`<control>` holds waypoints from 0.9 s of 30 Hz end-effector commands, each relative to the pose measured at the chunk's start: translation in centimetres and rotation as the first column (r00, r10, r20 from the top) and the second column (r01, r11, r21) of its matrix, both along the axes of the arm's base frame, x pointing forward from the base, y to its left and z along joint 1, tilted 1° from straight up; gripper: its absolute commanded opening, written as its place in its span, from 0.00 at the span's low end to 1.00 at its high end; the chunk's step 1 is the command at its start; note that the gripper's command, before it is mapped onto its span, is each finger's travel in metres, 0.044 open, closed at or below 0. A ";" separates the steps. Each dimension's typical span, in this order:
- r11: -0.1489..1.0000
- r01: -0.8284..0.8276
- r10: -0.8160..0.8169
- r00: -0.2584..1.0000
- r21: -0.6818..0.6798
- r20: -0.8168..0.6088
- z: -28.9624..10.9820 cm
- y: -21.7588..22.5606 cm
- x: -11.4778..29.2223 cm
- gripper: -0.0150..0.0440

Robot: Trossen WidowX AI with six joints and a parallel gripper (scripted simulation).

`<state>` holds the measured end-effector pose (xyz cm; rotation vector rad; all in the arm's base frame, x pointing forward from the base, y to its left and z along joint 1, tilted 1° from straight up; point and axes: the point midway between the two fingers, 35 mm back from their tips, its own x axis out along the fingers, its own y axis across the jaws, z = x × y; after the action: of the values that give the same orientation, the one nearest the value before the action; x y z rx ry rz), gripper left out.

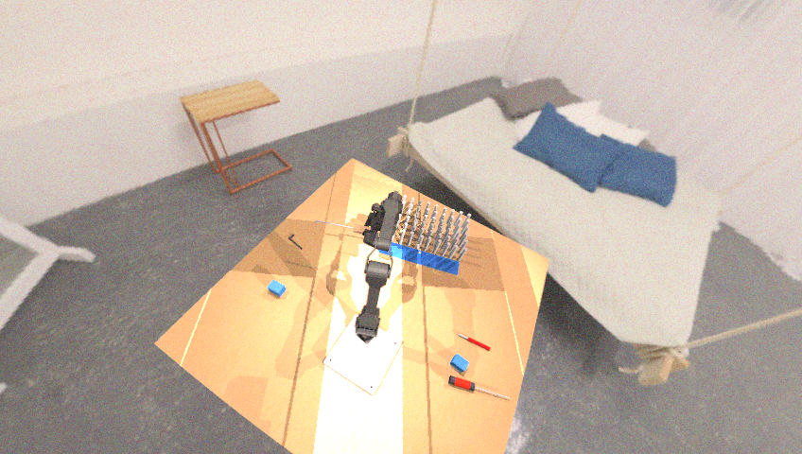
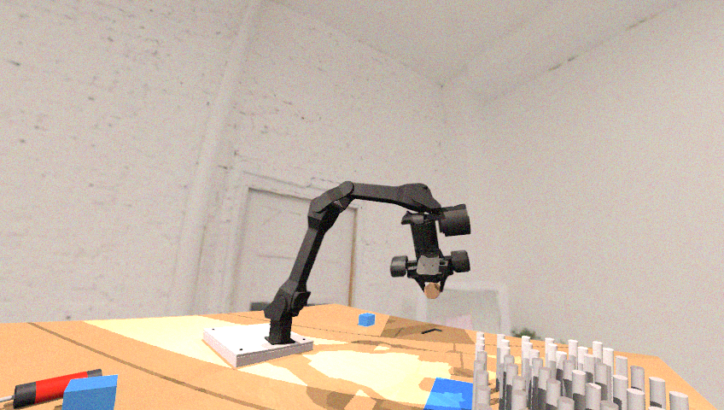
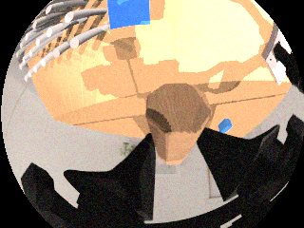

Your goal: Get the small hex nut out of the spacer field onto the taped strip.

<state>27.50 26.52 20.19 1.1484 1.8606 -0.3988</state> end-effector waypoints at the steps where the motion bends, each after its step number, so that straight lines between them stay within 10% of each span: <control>1: 0.996 -0.086 0.085 0.996 0.023 0.008 0.3 1.9 -0.7 0.25; 27: 0.996 -0.090 0.089 0.996 0.024 0.009 -1.5 2.3 -0.3 0.25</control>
<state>27.23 28.74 19.06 1.0777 1.8972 -0.3258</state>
